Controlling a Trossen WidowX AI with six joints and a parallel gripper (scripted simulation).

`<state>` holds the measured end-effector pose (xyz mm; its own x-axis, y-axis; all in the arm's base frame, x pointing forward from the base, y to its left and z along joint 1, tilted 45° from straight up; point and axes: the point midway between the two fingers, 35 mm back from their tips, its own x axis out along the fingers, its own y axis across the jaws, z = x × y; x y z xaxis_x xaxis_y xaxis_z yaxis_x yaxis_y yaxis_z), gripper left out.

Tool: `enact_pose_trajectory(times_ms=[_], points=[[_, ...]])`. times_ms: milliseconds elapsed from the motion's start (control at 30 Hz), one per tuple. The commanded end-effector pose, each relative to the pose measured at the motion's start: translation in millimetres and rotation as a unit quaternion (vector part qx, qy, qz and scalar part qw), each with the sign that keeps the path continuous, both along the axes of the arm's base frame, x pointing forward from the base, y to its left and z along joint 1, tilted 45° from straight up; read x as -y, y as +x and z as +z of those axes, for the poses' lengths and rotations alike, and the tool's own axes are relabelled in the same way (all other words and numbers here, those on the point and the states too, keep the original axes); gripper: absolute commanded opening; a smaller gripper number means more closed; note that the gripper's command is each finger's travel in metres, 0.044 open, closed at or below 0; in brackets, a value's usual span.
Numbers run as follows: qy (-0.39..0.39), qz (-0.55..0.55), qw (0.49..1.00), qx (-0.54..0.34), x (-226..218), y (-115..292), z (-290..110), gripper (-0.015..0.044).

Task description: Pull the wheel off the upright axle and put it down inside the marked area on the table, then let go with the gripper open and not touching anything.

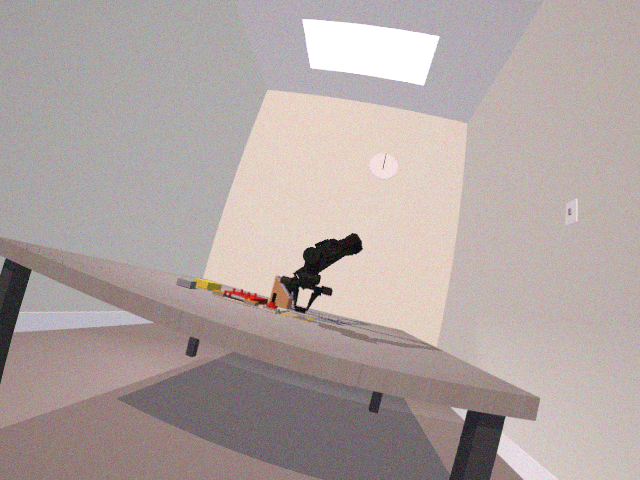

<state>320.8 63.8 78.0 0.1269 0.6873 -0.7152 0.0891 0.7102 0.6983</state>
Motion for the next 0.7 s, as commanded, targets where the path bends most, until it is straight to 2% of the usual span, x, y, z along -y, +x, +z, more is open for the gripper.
enact_pose_trajectory(times_ms=[0, 100, 467, 667], points=[[0.006, -0.002, 1.000, -0.006, -12, -1, -12, 0.0000], [0.006, -0.002, 1.000, -0.006, -15, -2, -14, 0.0000], [0.002, 0.002, 1.000, -0.003, -11, -1, -9, 0.0289], [0.004, -0.001, 1.000, -0.006, 24, -7, 24, 0.0300]])
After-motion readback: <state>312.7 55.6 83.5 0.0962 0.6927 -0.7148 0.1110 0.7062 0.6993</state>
